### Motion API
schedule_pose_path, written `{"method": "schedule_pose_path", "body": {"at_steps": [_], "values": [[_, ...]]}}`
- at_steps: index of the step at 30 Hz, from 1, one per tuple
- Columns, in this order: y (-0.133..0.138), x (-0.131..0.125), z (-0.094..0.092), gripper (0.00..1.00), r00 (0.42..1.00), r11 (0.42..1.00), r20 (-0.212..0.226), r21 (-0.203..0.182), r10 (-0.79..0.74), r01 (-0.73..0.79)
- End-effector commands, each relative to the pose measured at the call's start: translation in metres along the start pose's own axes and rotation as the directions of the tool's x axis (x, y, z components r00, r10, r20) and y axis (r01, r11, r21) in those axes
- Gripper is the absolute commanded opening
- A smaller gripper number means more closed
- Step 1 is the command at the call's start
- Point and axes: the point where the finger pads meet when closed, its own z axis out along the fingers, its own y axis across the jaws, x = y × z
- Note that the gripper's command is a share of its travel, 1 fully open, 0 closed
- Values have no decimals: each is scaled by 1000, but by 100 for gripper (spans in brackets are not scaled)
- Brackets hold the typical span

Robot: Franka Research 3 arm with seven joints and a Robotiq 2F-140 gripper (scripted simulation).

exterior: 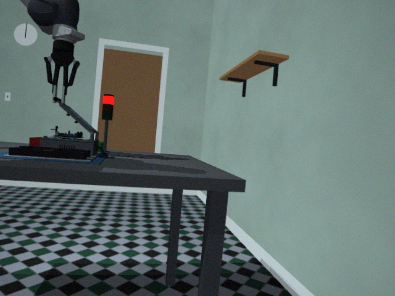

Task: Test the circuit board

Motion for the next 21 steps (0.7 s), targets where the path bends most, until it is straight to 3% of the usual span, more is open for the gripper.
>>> {"method": "schedule_pose_path", "body": {"at_steps": [1,21], "values": [[0,1,0,16,1000,1000,0,3,4,-4],[1,2,2,16,1000,1000,0,3,4,-4]]}}
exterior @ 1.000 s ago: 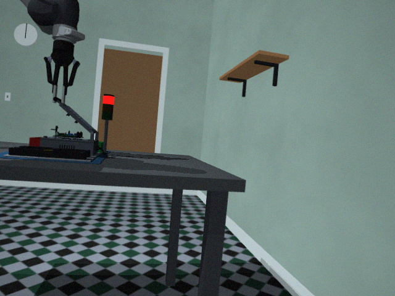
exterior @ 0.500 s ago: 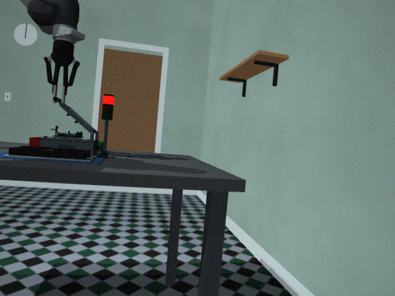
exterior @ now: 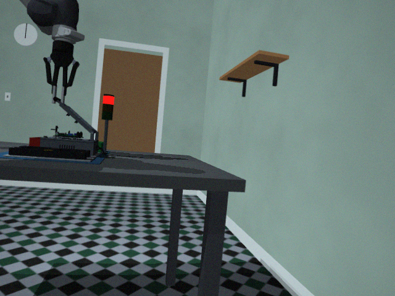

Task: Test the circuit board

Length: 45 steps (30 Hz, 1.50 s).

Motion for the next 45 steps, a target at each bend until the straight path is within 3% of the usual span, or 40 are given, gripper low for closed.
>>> {"method": "schedule_pose_path", "body": {"at_steps": [1,21,22,45], "values": [[0,2,0,16,1000,1000,-1,4,3,-3],[0,2,0,16,1000,1000,-1,4,3,-3],[0,2,0,0,1000,1000,-1,4,3,-3],[0,2,0,0,1000,1000,-1,4,3,-3]]}}
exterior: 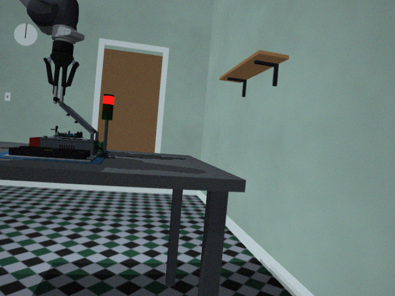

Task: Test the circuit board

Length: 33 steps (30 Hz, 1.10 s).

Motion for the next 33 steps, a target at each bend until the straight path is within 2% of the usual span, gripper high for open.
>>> {"method": "schedule_pose_path", "body": {"at_steps": [1,24,33], "values": [[0,2,0,0,1000,1000,-1,3,3,-3],[-2,2,-3,0,1000,1000,-1,3,3,-3],[-18,2,-21,0,1000,1000,-1,3,3,-3]]}}
